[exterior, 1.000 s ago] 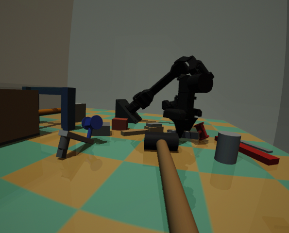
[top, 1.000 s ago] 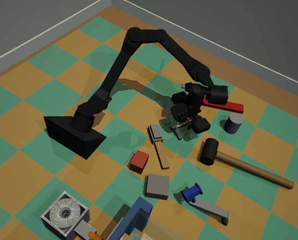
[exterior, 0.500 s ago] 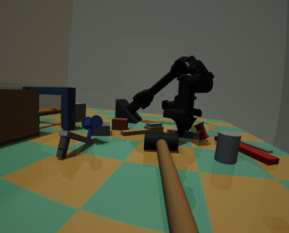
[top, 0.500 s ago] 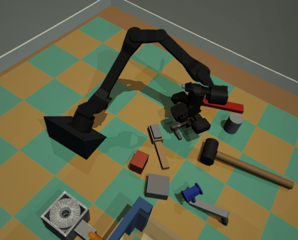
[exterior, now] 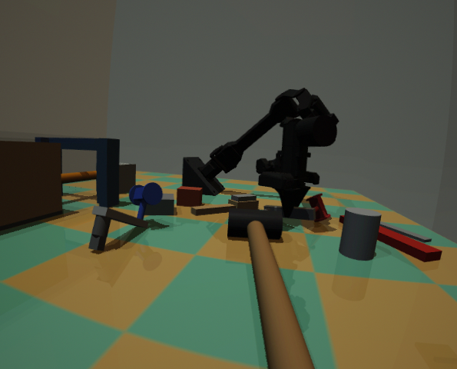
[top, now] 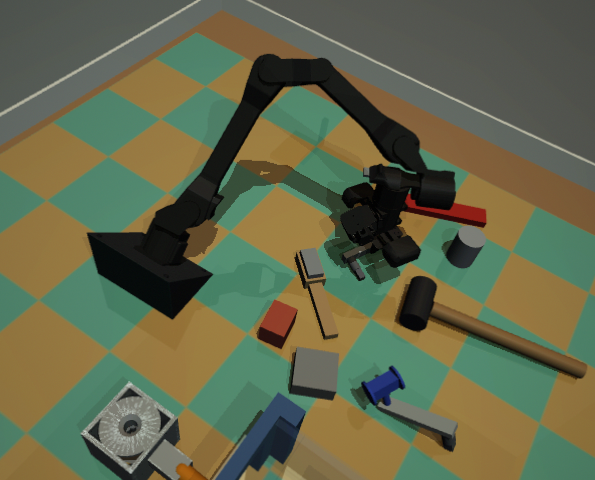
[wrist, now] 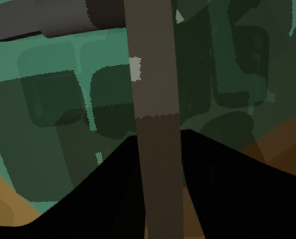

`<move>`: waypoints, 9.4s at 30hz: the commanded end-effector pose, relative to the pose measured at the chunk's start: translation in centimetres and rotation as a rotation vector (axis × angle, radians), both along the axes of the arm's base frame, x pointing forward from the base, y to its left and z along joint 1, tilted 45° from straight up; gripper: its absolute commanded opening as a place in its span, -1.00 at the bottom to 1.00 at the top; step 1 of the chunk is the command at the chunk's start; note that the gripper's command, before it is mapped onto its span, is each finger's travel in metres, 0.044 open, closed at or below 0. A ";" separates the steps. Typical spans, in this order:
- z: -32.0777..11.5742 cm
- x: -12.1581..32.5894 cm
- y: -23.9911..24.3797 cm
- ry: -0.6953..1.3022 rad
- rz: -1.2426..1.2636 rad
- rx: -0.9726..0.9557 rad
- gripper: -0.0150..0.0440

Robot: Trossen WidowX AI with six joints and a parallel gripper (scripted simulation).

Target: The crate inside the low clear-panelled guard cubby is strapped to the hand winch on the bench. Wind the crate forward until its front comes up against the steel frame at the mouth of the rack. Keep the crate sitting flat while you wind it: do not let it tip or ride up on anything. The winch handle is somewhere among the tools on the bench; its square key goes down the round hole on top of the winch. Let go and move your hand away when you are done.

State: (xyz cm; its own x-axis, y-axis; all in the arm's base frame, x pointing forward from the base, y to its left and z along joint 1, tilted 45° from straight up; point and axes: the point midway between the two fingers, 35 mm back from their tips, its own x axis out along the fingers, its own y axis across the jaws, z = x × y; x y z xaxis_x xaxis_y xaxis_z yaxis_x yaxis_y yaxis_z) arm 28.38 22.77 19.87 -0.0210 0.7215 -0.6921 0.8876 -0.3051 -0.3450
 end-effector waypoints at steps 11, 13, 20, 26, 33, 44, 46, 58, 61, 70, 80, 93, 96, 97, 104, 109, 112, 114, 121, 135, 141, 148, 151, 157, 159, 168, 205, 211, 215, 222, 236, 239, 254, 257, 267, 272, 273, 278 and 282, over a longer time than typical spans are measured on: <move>7.7 0.5 -8.1 0.082 -0.105 -0.005 -0.49; 8.3 0.3 -8.8 0.089 -0.115 -0.003 -0.49; 8.3 0.3 -8.8 0.089 -0.115 -0.003 -0.49; 8.3 0.3 -8.8 0.089 -0.115 -0.003 -0.49; 8.0 0.4 -8.9 0.088 -0.113 -0.008 -0.49; 4.1 3.6 -13.7 -0.076 -0.007 -0.076 -0.49; 3.2 4.1 -14.8 -0.105 0.015 -0.090 -0.49; -1.8 6.0 -21.6 -0.257 0.170 -0.161 -0.49; -3.1 6.2 -23.3 -0.291 0.213 -0.176 -0.49; -6.8 5.8 -28.3 -0.387 0.347 -0.208 -0.49; -11.1 4.1 -33.6 -0.482 0.501 -0.218 -0.49; -16.6 0.2 -39.7 -0.617 0.687 -0.194 -0.49; -17.8 -0.8 -40.9 -0.659 0.734 -0.191 -0.49; -18.2 -1.1 -41.3 -0.673 0.749 -0.190 -0.49; -20.4 -3.5 -42.9 -0.744 0.834 -0.160 -0.49; -22.0 -5.8 -43.9 -0.808 0.901 -0.120 -0.49; -23.0 -7.3 -44.3 -0.848 0.939 -0.093 -0.49; -23.7 -8.4 -44.5 -0.875 0.963 -0.074 -0.49; -25.7 -11.8 -44.9 -0.997 1.042 -0.015 -0.49; -26.2 -12.6 -45.0 -0.982 1.098 -0.032 -0.49; -26.2 -12.6 -45.0 -0.912 1.167 -0.076 -0.49; -26.3 -12.6 -45.0 -0.827 1.246 -0.127 -0.49; -26.3 -12.6 -45.0 -0.790 1.279 -0.150 -0.49; -26.3 -12.6 -45.0 -0.714 1.343 -0.194 -0.49; -26.3 -12.5 -45.0 -0.689 1.363 -0.209 -0.49; -26.3 -12.5 -44.9 -0.572 1.455 -0.275 -0.49; -26.4 -12.5 -44.7 -0.049 1.781 -0.546 -0.49; -26.4 -12.4 -44.7 0.032 1.821 -0.586 -0.49; -26.4 -12.5 -44.7 0.104 1.854 -0.620 -0.49; -26.4 -12.5 -44.6 0.215 1.902 -0.670 -0.49; -26.4 -12.4 -44.6 0.214 1.910 -0.668 -0.49; -25.8 -12.6 -44.8 0.215 1.910 -0.668 -0.49; -26.4 -12.7 -45.1 0.239 2.062 -0.564 -0.49; -26.6 -12.7 -44.9 0.239 2.062 -0.564 -0.49; -27.6 -12.8 -43.9 0.238 2.062 -0.563 -0.49; -28.0 -12.8 -43.5 0.237 2.062 -0.563 -0.49; -28.0 -12.8 -43.5 0.237 2.062 -0.563 -0.49; -28.0 -12.8 -43.5 0.237 2.062 -0.563 -0.49; -28.0 -12.8 -43.4 0.237 2.062 -0.563 -0.49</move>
State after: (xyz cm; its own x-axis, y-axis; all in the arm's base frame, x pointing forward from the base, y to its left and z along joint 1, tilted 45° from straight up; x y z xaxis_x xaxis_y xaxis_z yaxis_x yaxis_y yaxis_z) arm 15.62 -20.66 -8.19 -0.3955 -0.6580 -0.6408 -0.0330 0.7074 -0.7061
